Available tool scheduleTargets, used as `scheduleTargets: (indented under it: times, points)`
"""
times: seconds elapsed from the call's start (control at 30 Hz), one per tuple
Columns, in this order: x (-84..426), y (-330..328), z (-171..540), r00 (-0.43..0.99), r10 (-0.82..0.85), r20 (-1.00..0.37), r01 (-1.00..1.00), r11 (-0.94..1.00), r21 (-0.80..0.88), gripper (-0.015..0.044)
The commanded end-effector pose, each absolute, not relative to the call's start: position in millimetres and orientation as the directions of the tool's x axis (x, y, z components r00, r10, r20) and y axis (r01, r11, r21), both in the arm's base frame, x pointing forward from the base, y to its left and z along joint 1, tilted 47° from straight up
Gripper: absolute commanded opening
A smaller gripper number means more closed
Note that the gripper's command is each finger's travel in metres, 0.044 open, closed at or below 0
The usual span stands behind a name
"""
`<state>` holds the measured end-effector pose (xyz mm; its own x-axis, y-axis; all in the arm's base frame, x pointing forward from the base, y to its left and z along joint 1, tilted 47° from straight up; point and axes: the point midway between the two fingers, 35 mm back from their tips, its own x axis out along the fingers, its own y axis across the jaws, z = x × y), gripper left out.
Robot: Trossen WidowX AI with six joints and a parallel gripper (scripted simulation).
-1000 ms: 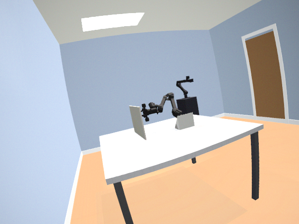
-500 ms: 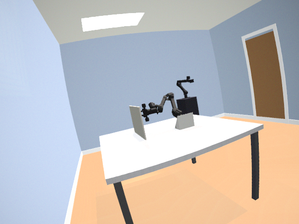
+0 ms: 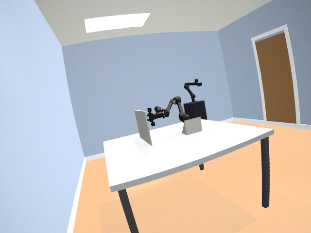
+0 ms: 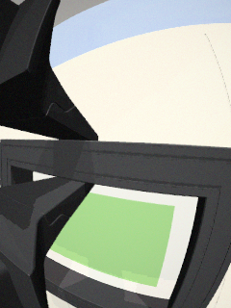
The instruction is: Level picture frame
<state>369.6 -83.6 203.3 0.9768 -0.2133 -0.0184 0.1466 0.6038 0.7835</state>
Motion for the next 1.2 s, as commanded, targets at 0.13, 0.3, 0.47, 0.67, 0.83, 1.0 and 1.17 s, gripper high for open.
scheduleTargets:
  times: [0.13,0.3,0.47,0.67,0.83,1.0,1.17]
  points:
    - [370.4,-80.5,207.0,0.977,-0.211,-0.014,0.142,0.609,0.780,0.0000]
    - [370.6,-79.5,208.3,0.977,-0.211,-0.014,0.142,0.609,0.780,0.0000]
    - [370.8,-78.6,209.4,0.977,-0.211,-0.014,0.142,0.609,0.780,0.0000]
    - [370.9,-78.2,209.9,0.977,-0.211,-0.014,0.142,0.609,0.780,0.0000]
    - [370.8,-78.7,209.3,0.977,-0.211,-0.014,0.142,0.609,0.780,0.0000]
    - [370.7,-79.0,208.8,0.977,-0.211,-0.014,0.142,0.609,0.780,0.0000]
    - [370.8,-78.6,208.9,0.977,-0.211,-0.014,0.142,0.609,0.780,0.0000]
